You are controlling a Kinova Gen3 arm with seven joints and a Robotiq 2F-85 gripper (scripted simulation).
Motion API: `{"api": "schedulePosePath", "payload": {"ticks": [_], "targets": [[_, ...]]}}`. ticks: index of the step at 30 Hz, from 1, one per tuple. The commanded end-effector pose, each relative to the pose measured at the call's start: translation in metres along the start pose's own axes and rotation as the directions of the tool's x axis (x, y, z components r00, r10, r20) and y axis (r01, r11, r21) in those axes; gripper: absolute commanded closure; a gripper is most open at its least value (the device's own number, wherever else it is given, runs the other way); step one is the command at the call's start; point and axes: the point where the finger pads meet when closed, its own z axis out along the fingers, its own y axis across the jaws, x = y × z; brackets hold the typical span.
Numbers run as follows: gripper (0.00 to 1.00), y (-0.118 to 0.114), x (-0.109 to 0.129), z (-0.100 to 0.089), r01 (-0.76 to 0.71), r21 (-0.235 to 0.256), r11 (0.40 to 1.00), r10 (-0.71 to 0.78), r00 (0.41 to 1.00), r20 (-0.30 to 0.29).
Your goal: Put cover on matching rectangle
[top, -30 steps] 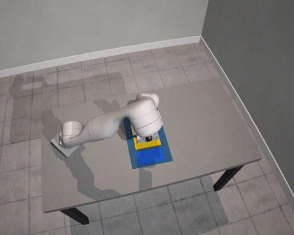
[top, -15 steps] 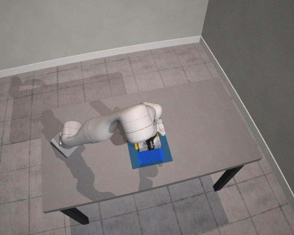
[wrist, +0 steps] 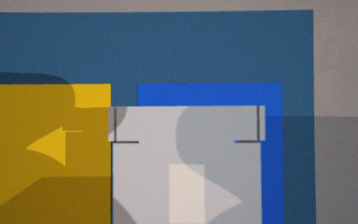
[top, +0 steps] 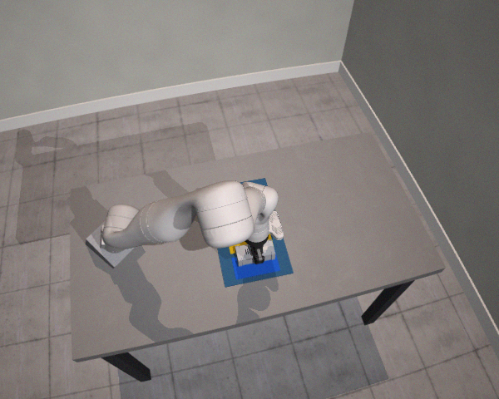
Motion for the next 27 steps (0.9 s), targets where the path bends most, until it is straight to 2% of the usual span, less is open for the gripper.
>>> {"api": "schedulePosePath", "payload": {"ticks": [1,27], "targets": [[1.0,0.0028,0.0005,-0.0003,0.0,0.0,1.0,0.0,1.0,-0.001],[1.0,0.0128,0.0005,0.0003,0.0,0.0,1.0,0.0,1.0,-0.001]]}}
